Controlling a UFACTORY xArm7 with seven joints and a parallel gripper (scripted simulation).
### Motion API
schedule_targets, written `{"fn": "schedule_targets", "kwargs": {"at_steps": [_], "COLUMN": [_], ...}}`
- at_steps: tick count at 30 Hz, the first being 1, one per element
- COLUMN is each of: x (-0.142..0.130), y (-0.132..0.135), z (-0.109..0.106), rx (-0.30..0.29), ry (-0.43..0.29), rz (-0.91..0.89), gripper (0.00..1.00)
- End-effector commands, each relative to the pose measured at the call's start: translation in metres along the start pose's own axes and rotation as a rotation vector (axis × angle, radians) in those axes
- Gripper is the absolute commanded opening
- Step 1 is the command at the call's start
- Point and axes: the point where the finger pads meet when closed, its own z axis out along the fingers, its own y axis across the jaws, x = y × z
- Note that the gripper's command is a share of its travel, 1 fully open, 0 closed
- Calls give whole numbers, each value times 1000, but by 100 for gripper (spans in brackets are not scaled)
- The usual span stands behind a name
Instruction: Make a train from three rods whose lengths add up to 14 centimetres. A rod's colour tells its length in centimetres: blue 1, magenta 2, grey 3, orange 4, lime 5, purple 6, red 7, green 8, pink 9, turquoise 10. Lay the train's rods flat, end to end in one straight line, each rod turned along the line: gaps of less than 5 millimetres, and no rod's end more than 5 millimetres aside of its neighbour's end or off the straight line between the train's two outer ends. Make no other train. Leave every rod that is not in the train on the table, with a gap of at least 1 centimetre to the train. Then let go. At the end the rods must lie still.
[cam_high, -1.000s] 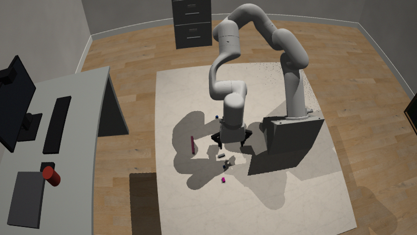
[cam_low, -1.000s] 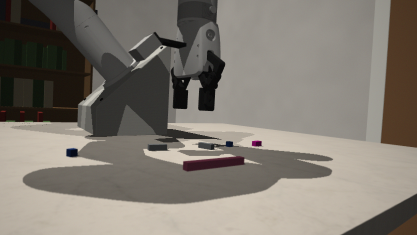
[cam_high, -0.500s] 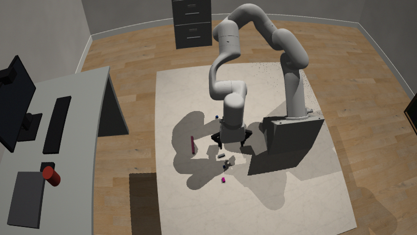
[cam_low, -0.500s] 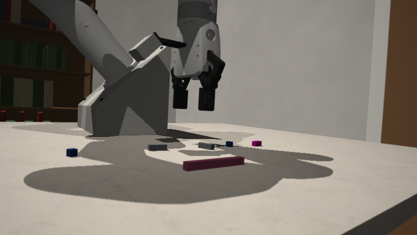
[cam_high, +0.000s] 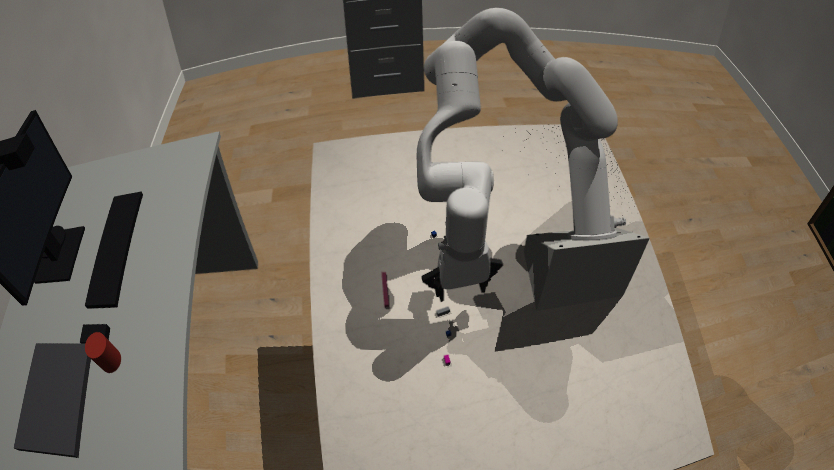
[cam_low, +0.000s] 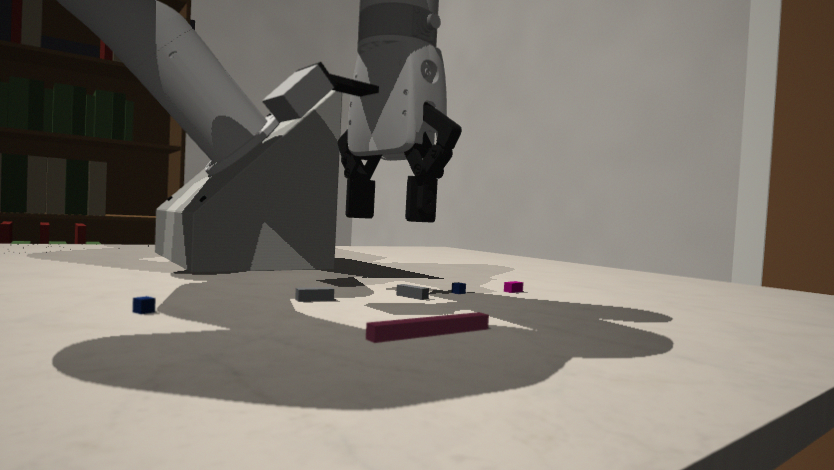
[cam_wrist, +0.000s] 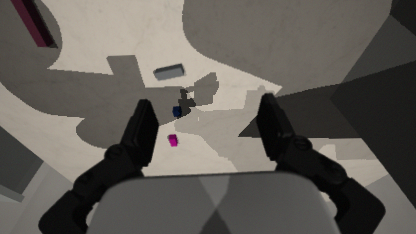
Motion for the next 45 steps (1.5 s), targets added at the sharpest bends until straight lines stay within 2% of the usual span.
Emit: {"fn": "schedule_targets", "kwargs": {"at_steps": [1,6,8,10,23,25,27,45], "x": [-4,-8,-8,-10,-19,-19,-22,-34], "y": [-6,-10,-10,-13,-24,-24,-27,-39], "z": [-1,-1,-1,-1,-1,-1,-1,-1], "rx": [1,1,1,1,2,2,2,2], "ry": [-1,0,0,0,1,1,1,-3], "rz": [-168,-322,-322,-436,-817,-817,-930,-1417], "gripper": [100,100,100,100,100,100,100,100]}}
